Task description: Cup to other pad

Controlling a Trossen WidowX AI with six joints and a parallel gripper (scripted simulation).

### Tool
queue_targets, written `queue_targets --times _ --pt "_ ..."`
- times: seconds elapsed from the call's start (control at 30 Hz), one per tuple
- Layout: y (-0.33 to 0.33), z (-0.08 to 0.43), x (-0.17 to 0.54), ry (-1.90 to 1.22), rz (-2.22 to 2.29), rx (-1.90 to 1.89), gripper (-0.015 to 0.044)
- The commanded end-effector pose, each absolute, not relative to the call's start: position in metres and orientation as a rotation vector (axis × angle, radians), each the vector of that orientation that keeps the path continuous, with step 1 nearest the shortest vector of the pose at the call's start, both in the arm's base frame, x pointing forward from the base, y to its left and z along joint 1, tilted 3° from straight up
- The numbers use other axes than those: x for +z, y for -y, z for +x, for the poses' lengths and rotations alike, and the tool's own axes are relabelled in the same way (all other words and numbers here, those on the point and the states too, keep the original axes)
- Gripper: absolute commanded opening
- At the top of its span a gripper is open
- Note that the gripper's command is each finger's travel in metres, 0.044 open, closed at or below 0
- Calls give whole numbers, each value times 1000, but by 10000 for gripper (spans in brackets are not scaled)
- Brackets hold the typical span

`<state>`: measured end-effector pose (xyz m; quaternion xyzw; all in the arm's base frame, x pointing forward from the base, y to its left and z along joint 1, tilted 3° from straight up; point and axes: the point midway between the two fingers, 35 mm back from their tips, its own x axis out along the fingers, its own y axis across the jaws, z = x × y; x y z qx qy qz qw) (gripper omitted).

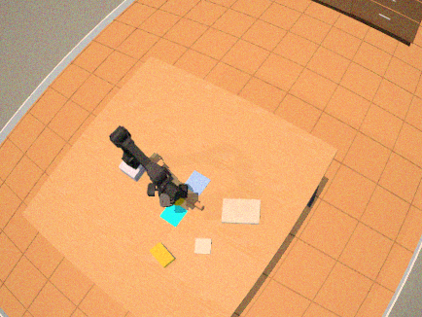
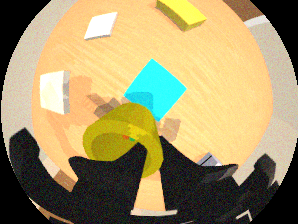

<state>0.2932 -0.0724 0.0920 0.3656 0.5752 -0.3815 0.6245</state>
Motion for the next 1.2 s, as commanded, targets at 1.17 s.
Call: queue_targets --times 1.17 --pt "130 287 81 -1318 837 -876 0"
